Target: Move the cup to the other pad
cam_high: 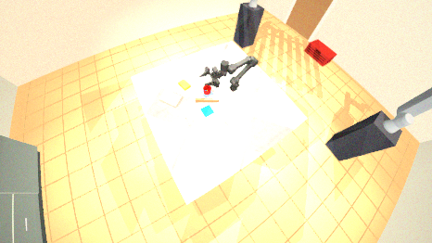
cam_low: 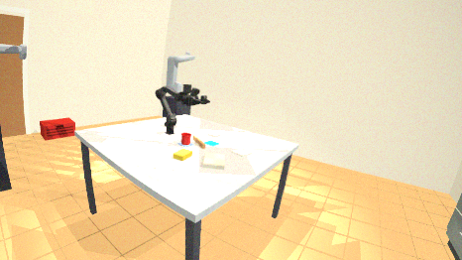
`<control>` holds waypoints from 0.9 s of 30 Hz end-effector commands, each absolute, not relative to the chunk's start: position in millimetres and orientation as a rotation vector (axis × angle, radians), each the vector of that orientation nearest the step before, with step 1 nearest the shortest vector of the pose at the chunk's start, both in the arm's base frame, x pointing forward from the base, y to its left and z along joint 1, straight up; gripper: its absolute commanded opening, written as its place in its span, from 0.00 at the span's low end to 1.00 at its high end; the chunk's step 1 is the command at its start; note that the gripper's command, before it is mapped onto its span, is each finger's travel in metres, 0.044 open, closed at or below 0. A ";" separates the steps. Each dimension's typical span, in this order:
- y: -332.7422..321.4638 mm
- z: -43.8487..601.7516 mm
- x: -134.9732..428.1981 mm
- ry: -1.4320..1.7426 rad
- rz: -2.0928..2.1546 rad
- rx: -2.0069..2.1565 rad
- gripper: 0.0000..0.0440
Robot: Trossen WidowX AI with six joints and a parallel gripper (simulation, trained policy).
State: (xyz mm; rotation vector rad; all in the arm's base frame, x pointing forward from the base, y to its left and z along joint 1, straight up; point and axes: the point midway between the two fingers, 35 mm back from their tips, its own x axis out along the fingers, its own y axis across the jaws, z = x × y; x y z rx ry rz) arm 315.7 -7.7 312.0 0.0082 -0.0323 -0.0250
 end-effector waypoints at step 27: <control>19.2 281.0 316.2 0.305 0.015 0.169 0.15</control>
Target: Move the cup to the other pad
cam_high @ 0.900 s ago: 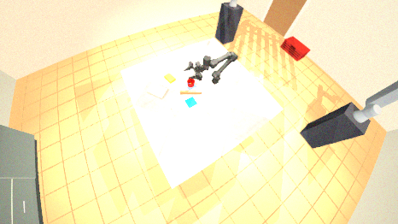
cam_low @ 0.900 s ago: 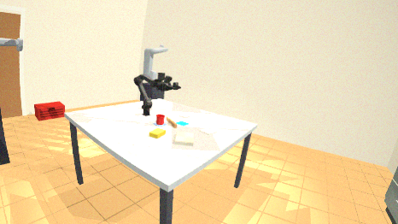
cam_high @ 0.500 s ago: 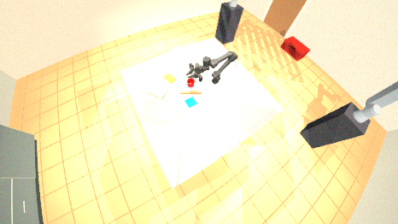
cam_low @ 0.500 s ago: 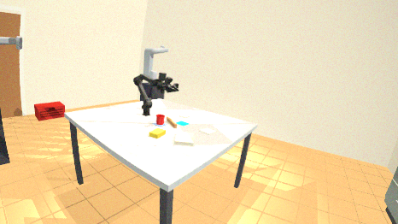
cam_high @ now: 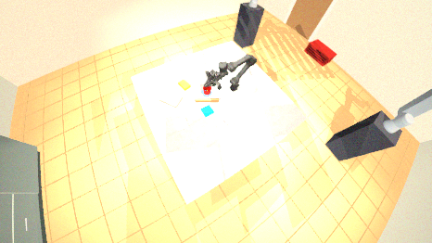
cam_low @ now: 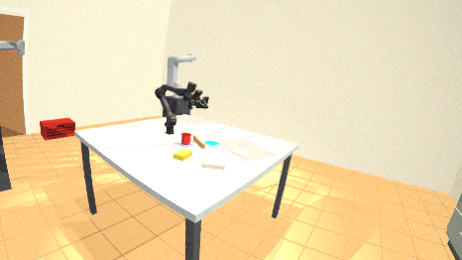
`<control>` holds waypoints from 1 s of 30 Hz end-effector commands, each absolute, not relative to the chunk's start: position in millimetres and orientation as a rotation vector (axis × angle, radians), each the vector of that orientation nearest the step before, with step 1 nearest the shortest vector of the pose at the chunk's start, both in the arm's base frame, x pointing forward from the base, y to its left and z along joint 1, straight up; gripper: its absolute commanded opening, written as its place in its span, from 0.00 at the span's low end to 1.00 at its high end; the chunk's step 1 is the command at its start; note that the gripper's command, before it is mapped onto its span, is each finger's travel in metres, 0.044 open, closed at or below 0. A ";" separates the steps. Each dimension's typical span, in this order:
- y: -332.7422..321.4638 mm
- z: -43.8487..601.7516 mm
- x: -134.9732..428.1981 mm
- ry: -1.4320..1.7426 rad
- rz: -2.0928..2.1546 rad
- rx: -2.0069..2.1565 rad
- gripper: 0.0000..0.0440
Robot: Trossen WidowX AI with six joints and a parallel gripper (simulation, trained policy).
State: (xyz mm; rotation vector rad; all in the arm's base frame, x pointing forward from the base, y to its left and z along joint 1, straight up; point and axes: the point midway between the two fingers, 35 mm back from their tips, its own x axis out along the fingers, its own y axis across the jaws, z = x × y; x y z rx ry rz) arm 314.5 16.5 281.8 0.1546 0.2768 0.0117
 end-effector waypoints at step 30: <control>42.8 247.2 309.4 0.795 -0.023 0.263 0.22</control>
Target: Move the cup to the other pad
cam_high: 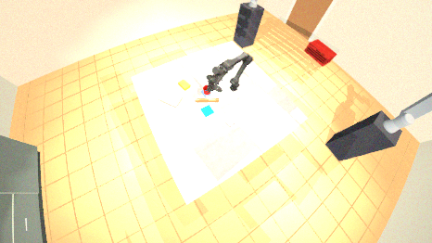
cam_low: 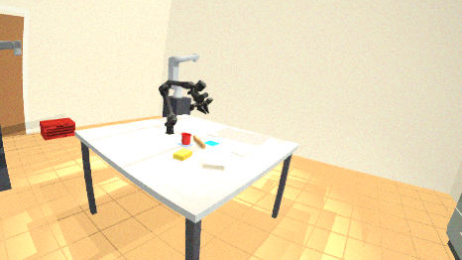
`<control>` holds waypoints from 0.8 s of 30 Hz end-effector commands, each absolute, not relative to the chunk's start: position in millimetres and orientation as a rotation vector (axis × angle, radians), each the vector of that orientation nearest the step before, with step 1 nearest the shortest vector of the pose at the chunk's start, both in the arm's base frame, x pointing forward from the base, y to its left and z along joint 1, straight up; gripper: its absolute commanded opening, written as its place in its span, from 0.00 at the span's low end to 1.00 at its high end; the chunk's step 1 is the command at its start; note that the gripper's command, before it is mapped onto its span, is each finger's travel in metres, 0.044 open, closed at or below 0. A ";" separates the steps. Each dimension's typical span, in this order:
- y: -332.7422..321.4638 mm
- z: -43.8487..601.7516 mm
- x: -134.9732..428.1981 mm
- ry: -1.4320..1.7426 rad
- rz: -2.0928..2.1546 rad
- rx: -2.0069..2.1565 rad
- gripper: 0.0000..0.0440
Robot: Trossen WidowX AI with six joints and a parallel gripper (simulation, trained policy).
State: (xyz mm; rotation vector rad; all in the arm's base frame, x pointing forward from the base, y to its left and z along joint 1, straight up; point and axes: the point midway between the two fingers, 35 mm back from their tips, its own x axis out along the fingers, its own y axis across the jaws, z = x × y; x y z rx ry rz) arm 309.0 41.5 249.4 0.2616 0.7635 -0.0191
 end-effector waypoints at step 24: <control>33.2 216.6 289.0 1.184 -0.100 0.162 0.24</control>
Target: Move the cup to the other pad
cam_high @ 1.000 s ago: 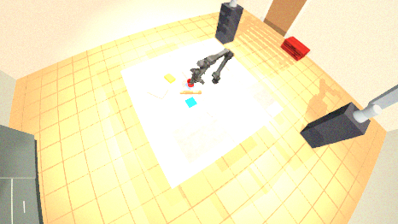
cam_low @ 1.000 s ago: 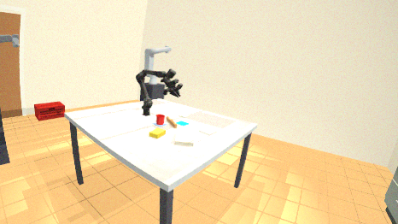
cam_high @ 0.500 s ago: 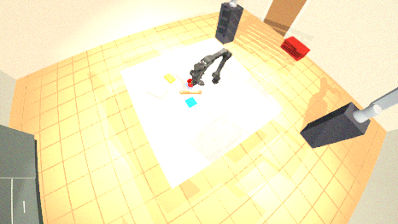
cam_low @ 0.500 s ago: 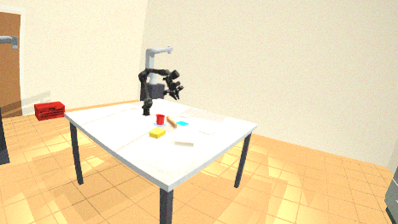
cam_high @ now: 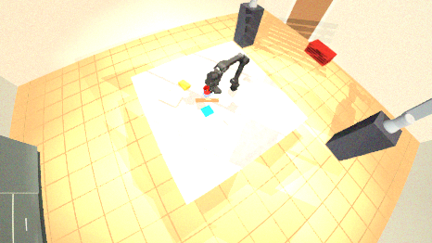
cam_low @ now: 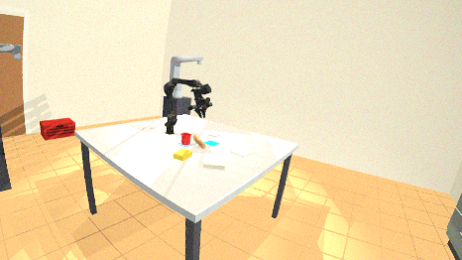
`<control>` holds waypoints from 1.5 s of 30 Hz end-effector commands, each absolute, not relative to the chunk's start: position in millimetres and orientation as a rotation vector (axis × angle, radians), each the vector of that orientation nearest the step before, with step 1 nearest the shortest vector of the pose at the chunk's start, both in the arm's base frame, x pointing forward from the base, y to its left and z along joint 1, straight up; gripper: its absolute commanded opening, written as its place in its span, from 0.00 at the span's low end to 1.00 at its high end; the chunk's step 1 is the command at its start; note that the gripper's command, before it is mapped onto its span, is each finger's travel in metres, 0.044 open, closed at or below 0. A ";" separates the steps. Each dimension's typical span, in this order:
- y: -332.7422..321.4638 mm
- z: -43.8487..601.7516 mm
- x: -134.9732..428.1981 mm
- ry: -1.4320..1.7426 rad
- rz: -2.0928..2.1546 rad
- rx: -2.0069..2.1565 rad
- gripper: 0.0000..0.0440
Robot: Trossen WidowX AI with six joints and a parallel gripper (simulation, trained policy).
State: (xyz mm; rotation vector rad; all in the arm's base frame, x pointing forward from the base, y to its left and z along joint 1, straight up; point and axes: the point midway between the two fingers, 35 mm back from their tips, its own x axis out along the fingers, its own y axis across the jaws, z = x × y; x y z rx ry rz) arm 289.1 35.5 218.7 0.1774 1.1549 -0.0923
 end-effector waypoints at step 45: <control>-33.0 130.4 261.1 1.630 -0.117 -0.033 0.34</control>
